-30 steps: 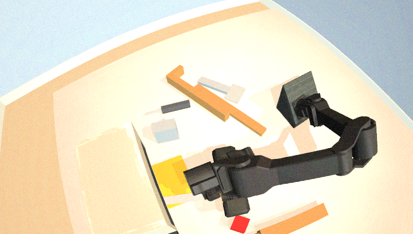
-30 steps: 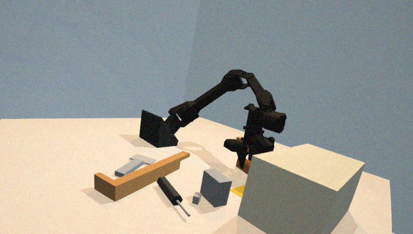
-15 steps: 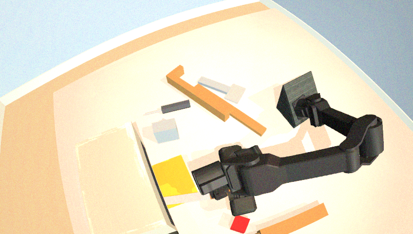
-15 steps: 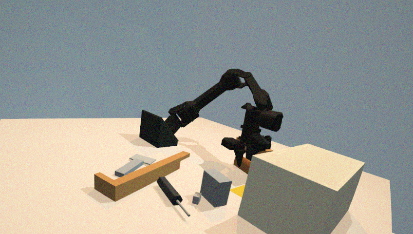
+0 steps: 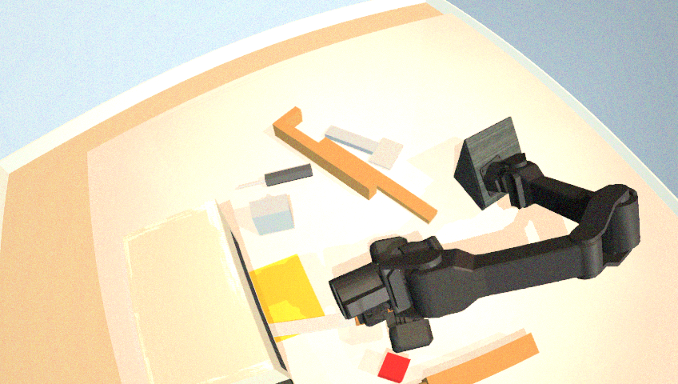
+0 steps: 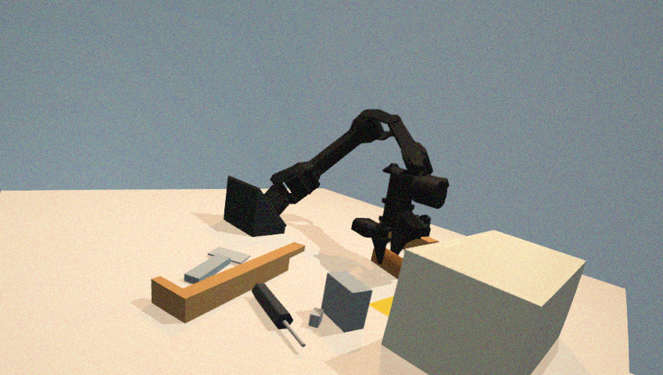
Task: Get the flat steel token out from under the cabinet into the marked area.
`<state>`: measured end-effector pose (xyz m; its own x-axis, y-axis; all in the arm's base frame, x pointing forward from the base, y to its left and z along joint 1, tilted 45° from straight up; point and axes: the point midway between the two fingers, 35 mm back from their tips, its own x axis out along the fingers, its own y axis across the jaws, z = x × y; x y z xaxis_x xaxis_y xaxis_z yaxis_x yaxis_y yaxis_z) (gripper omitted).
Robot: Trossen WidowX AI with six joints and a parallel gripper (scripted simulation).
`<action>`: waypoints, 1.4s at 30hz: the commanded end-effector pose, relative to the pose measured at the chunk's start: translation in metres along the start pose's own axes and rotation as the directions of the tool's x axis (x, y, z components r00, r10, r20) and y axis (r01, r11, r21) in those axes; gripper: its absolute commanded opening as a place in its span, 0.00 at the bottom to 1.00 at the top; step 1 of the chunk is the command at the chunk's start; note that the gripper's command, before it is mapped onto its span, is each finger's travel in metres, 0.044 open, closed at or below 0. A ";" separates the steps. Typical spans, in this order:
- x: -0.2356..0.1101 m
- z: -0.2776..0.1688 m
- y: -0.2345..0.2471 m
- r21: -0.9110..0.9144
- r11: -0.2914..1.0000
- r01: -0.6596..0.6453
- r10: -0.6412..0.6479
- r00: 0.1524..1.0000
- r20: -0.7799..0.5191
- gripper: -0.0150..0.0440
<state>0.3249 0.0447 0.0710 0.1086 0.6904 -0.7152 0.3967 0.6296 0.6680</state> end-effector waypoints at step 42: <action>0.001 -0.055 0.003 0.007 1.000 -0.001 0.001 1.000 -0.007 0.25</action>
<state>0.2795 0.0648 0.0833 0.1067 0.6916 -0.7144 0.3979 0.6287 0.6681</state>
